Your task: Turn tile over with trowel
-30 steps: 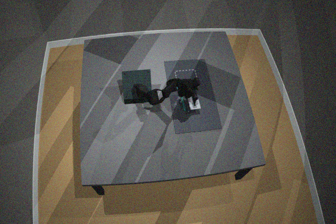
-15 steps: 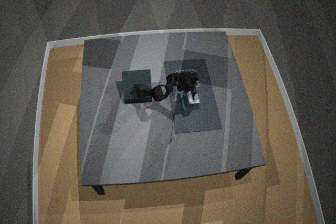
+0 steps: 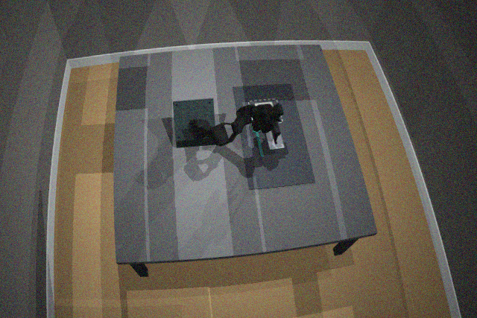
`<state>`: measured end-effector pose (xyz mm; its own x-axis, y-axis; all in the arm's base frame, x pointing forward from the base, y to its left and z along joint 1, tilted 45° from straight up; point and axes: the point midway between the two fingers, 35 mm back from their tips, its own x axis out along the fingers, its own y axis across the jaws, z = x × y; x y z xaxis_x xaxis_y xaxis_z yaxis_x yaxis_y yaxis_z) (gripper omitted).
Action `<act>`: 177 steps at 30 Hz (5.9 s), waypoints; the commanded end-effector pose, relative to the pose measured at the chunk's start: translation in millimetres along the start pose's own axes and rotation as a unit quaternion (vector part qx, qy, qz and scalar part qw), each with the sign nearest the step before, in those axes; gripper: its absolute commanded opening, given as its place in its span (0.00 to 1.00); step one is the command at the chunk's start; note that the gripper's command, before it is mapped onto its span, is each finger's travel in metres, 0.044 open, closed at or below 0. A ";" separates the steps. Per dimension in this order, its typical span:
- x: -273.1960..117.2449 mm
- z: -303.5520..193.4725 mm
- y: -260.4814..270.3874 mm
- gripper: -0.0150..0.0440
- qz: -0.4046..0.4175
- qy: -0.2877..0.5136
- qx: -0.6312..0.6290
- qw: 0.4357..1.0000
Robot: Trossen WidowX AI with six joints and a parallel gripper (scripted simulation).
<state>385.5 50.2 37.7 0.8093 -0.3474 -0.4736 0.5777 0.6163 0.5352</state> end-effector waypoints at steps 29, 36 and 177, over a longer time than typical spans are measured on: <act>-14.8 37.1 18.6 0.25 0.010 0.001 0.001 1.000; -14.8 37.1 18.6 0.25 0.010 0.001 0.001 1.000; 10.1 227.6 -68.1 0.25 0.003 0.527 -0.470 0.708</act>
<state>376.9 -154.9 155.0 -0.0047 0.0768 -0.9970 -0.1392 0.9873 0.0767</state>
